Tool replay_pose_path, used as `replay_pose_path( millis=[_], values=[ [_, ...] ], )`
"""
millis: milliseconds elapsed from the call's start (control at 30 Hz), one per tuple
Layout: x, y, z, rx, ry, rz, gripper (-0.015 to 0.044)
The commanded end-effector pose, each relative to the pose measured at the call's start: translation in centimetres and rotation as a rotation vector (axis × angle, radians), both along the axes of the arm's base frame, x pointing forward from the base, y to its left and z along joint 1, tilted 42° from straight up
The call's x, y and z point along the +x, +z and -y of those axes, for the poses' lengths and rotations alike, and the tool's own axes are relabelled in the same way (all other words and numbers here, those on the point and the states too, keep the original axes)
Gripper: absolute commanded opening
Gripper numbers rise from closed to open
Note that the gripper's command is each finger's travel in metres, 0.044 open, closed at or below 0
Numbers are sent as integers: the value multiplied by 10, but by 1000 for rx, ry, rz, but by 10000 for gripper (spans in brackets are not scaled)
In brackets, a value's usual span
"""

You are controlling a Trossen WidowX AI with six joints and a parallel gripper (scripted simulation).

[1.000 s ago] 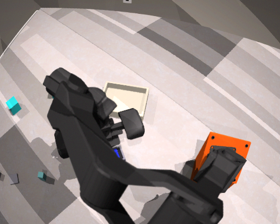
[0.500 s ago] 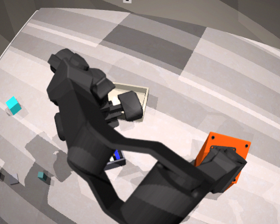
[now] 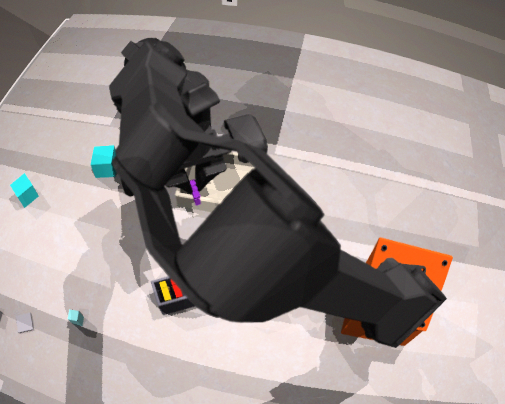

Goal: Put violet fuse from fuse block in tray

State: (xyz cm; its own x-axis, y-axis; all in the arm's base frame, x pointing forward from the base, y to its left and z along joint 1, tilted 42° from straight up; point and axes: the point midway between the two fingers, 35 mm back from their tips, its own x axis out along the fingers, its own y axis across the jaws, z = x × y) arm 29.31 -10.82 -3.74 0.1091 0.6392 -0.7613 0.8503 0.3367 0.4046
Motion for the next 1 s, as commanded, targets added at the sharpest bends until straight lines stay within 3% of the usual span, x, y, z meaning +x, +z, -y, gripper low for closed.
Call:
replay_pose_path(
  millis=[0,367,967],
  values=[
    [-4,-17,18,-1,3,-3,0],
    [-18,-58,56,7,7,0,0],
    [-16,-74,44,8,7,1,0]
  ],
)
